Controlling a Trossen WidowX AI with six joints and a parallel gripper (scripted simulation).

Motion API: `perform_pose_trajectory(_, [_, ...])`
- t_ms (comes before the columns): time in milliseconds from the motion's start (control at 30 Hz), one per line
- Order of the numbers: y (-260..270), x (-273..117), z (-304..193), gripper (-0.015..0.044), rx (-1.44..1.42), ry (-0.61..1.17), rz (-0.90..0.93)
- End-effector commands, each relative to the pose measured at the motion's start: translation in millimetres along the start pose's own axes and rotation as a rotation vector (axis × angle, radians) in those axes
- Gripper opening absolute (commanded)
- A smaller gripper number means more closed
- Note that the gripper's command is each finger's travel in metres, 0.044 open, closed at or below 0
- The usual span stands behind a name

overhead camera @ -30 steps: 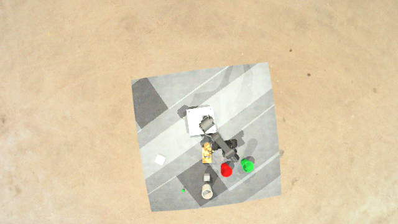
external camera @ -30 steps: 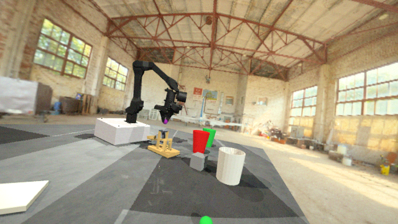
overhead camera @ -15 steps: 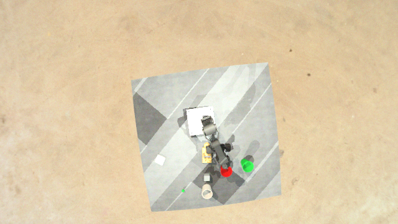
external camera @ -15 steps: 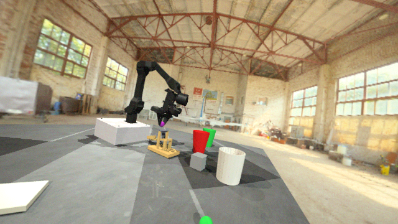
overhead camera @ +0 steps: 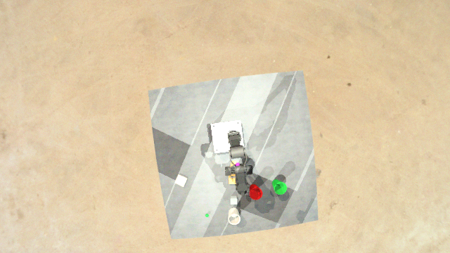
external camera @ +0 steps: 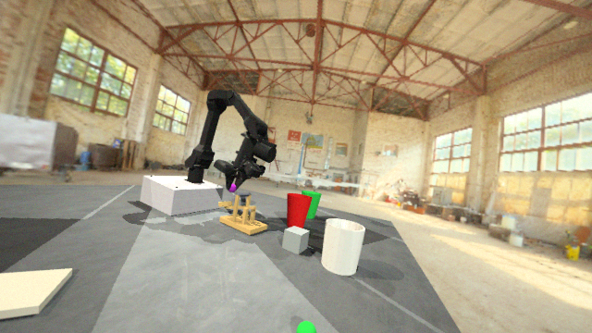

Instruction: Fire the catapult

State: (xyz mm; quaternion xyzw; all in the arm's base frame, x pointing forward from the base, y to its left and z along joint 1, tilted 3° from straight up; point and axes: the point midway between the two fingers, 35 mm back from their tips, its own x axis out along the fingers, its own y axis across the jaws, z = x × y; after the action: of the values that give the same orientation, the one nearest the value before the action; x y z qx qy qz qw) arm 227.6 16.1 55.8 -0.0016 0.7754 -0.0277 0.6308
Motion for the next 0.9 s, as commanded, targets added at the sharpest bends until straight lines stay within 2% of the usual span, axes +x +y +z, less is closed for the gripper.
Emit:
perform_pose_trajectory(0, [-14.5, 1.9, 3.9, 0.0000, 0.003, 0.030, 0.021])
perform_pose_trajectory(867, [-26.3, 28.0, 14.9, 0.0000, 0.009, 0.053, 0.033])
